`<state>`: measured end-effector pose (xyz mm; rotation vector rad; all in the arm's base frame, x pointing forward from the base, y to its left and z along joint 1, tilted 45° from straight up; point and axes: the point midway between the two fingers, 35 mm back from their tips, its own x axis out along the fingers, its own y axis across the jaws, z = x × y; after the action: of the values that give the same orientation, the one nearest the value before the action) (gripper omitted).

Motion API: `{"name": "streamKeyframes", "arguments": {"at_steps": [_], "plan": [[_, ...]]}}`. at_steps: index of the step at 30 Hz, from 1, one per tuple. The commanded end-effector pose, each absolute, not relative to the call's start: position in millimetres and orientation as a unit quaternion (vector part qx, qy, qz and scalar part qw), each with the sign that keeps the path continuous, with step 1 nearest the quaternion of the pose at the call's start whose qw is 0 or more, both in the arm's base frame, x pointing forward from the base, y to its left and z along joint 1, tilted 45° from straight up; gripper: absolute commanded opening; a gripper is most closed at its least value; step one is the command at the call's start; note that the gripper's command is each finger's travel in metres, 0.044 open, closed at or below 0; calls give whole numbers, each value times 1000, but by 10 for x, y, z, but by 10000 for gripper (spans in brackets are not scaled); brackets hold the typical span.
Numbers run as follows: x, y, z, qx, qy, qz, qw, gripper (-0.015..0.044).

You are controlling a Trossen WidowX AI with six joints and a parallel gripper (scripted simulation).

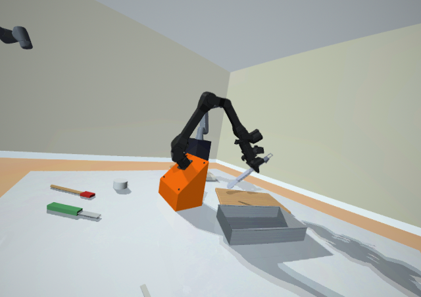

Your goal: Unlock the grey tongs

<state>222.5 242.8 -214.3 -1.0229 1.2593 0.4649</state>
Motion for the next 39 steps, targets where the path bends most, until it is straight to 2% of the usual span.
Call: {"name": "streamKeyframes", "arguments": {"at_steps": [1,39], "plan": [[2245,2454,-2177,-453,572,197,655,-150],[2291,2381,-2206,-484,700,87,518,-150]]}}
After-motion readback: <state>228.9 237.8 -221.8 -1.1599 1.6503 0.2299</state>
